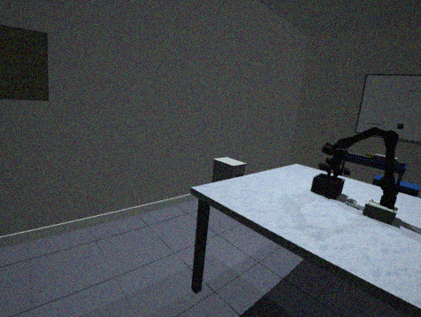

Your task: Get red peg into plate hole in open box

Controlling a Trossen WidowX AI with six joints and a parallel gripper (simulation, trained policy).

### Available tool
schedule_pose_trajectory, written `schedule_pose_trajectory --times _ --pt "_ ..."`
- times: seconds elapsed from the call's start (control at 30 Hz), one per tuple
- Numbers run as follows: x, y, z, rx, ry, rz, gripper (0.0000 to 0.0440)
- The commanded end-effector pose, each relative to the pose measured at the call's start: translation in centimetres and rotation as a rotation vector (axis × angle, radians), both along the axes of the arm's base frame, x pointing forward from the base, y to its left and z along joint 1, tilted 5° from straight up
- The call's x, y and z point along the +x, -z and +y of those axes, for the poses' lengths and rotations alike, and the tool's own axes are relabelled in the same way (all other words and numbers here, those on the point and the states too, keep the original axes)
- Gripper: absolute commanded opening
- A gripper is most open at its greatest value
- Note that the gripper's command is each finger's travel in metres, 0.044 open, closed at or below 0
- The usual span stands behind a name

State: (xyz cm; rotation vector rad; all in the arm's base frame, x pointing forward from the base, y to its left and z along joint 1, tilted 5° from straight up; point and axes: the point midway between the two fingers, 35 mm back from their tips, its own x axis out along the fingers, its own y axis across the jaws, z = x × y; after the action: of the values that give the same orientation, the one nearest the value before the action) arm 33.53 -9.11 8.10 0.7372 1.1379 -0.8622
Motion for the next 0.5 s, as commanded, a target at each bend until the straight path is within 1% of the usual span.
schedule_pose_trajectory --times 0.0,0.17,0.47 --pt "0.2 0.4 -0.3 0.002 -0.022 0.016 0.0132" --pt "1.4 0.3 -0.6 -0.004 -0.046 0.021 0.0138" --pt "3.5 0.1 -1.3 -0.001 -0.092 0.032 0.0127"
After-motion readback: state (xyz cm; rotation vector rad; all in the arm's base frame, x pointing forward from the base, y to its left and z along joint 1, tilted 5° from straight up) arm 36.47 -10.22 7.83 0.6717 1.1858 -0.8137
